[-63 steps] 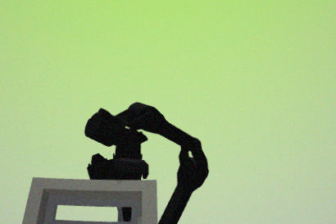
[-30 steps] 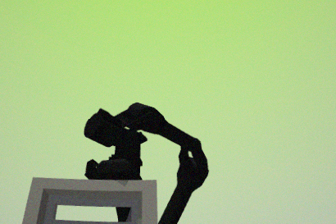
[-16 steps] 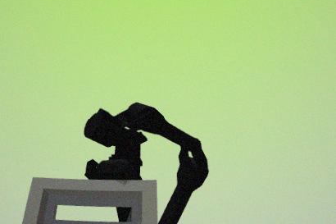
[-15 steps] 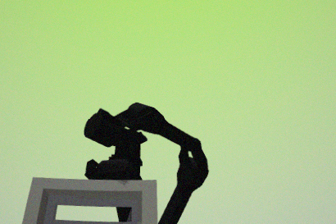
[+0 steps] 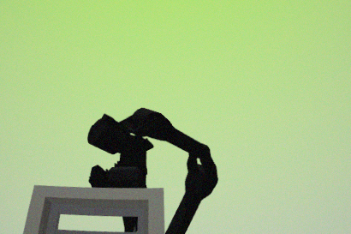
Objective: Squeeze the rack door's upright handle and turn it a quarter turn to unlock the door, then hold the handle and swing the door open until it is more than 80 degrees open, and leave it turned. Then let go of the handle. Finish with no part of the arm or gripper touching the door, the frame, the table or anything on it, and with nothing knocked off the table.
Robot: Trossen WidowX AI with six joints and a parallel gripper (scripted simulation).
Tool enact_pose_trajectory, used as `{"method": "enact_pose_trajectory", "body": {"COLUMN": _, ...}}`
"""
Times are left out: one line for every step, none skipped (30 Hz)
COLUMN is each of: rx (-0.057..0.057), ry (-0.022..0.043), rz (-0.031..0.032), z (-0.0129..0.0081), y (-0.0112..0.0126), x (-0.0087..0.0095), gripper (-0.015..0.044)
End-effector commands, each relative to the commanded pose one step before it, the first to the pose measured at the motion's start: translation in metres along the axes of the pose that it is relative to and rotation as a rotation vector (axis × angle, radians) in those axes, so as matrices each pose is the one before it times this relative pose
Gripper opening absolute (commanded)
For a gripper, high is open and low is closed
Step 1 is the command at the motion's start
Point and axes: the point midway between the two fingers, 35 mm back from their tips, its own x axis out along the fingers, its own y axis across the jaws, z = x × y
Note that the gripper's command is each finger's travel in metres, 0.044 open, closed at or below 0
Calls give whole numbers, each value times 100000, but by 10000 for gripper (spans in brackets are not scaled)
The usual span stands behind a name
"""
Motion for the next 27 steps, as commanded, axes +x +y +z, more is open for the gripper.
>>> {"method": "enact_pose_trajectory", "body": {"rx": -5783, "ry": -75, "rz": -297, "z": 289, "y": -466, "x": -39, "gripper": 23}}
{"method": "enact_pose_trajectory", "body": {"rx": -1908, "ry": -3, "rz": -3, "z": 37, "y": -75, "x": 0, "gripper": 23}}
{"method": "enact_pose_trajectory", "body": {"rx": -1889, "ry": -4, "rz": -3, "z": 41, "y": -83, "x": 0, "gripper": 23}}
{"method": "enact_pose_trajectory", "body": {"rx": -1895, "ry": -3, "rz": -3, "z": 39, "y": -85, "x": 0, "gripper": 23}}
{"method": "enact_pose_trajectory", "body": {"rx": -1895, "ry": -3, "rz": -4, "z": 37, "y": -85, "x": 0, "gripper": 23}}
{"method": "enact_pose_trajectory", "body": {"rx": -1834, "ry": -4, "rz": -4, "z": 44, "y": -97, "x": 0, "gripper": 23}}
{"method": "enact_pose_trajectory", "body": {"rx": -1839, "ry": -4, "rz": -4, "z": 42, "y": -99, "x": 0, "gripper": 23}}
{"method": "enact_pose_trajectory", "body": {"rx": -1839, "ry": -3, "rz": -4, "z": 40, "y": -100, "x": 0, "gripper": 23}}
{"method": "enact_pose_trajectory", "body": {"rx": -1772, "ry": -5, "rz": -5, "z": 45, "y": -110, "x": 0, "gripper": 23}}
{"method": "enact_pose_trajectory", "body": {"rx": -1779, "ry": -4, "rz": -5, "z": 43, "y": -112, "x": 0, "gripper": 23}}
{"method": "enact_pose_trajectory", "body": {"rx": -1779, "ry": -3, "rz": -5, "z": 40, "y": -113, "x": 0, "gripper": 23}}
{"method": "enact_pose_trajectory", "body": {"rx": -1764, "ry": -5, "rz": -6, "z": 48, "y": -129, "x": -1, "gripper": 23}}
{"method": "enact_pose_trajectory", "body": {"rx": -1775, "ry": -4, "rz": -6, "z": 46, "y": -130, "x": 0, "gripper": 23}}
{"method": "enact_pose_trajectory", "body": {"rx": -1775, "ry": -3, "rz": -6, "z": 43, "y": -131, "x": 0, "gripper": 23}}
{"method": "enact_pose_trajectory", "body": {"rx": -1787, "ry": -4, "rz": -6, "z": 46, "y": -142, "x": 0, "gripper": 23}}
{"method": "enact_pose_trajectory", "body": {"rx": -1778, "ry": -4, "rz": -7, "z": 45, "y": -146, "x": 0, "gripper": 23}}
{"method": "enact_pose_trajectory", "body": {"rx": -1778, "ry": -3, "rz": -6, "z": 41, "y": -147, "x": 1, "gripper": 23}}
{"method": "enact_pose_trajectory", "body": {"rx": -1753, "ry": -6, "rz": -8, "z": 50, "y": -163, "x": -1, "gripper": 23}}
{"method": "enact_pose_trajectory", "body": {"rx": -1754, "ry": -5, "rz": -8, "z": 46, "y": -164, "x": 0, "gripper": 23}}
{"method": "enact_pose_trajectory", "body": {"rx": -1755, "ry": -3, "rz": -7, "z": 42, "y": -165, "x": 1, "gripper": 23}}
{"method": "enact_pose_trajectory", "body": {"rx": -1606, "ry": -5, "rz": -8, "z": 44, "y": -163, "x": 0, "gripper": 23}}
{"method": "enact_pose_trajectory", "body": {"rx": -1606, "ry": -4, "rz": -8, "z": 40, "y": -164, "x": 0, "gripper": 23}}
{"method": "enact_pose_trajectory", "body": {"rx": -1607, "ry": -2, "rz": -7, "z": 37, "y": -165, "x": 1, "gripper": 23}}
{"method": "enact_pose_trajectory", "body": {"rx": -1617, "ry": -5, "rz": -9, "z": 44, "y": -177, "x": 0, "gripper": 23}}
{"method": "enact_pose_trajectory", "body": {"rx": -1632, "ry": -4, "rz": -8, "z": 40, "y": -179, "x": 1, "gripper": 23}}
{"method": "enact_pose_trajectory", "body": {"rx": -1633, "ry": -2, "rz": -7, "z": 36, "y": -180, "x": 1, "gripper": 23}}
{"method": "enact_pose_trajectory", "body": {"rx": -1662, "ry": -5, "rz": -9, "z": 44, "y": -193, "x": 0, "gripper": 23}}
